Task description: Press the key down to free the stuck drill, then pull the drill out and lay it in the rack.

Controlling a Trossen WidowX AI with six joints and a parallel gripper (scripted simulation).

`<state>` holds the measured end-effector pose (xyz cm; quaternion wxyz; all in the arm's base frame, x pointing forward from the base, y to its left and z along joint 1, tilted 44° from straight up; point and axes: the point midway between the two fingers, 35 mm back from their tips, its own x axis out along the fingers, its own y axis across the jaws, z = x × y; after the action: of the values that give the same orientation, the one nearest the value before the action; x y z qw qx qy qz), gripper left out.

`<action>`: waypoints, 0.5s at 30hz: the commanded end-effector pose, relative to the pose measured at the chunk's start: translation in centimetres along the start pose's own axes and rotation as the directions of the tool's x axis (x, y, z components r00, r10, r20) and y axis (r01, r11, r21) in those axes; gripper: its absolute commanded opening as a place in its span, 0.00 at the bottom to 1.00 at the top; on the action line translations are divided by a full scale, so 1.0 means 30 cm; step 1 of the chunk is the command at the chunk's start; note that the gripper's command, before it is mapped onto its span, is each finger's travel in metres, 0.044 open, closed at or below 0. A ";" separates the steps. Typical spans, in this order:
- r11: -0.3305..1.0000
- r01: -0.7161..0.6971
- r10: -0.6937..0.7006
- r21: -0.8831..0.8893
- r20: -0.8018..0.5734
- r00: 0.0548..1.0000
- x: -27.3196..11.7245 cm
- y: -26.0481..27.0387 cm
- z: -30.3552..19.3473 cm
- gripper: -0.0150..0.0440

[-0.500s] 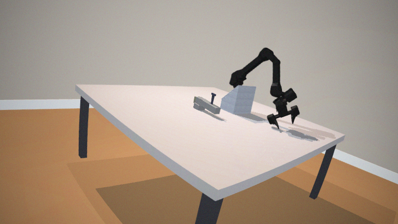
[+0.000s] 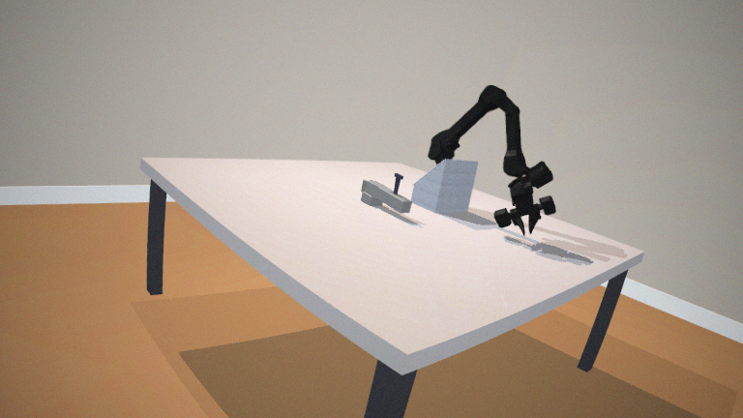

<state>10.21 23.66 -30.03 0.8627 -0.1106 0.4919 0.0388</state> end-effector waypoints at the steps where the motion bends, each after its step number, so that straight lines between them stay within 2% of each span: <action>1: 0.996 0.077 -0.076 0.044 -0.020 0.997 -0.010 -0.008 0.150 0.25; 10: 0.932 0.348 -0.327 0.102 -0.177 0.928 -0.063 -0.239 0.505 0.25; 15: 0.889 0.447 -0.407 0.101 -0.276 0.871 -0.126 -0.403 0.645 0.25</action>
<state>24.83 18.37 -18.01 0.8037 -0.1452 0.5473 -0.1828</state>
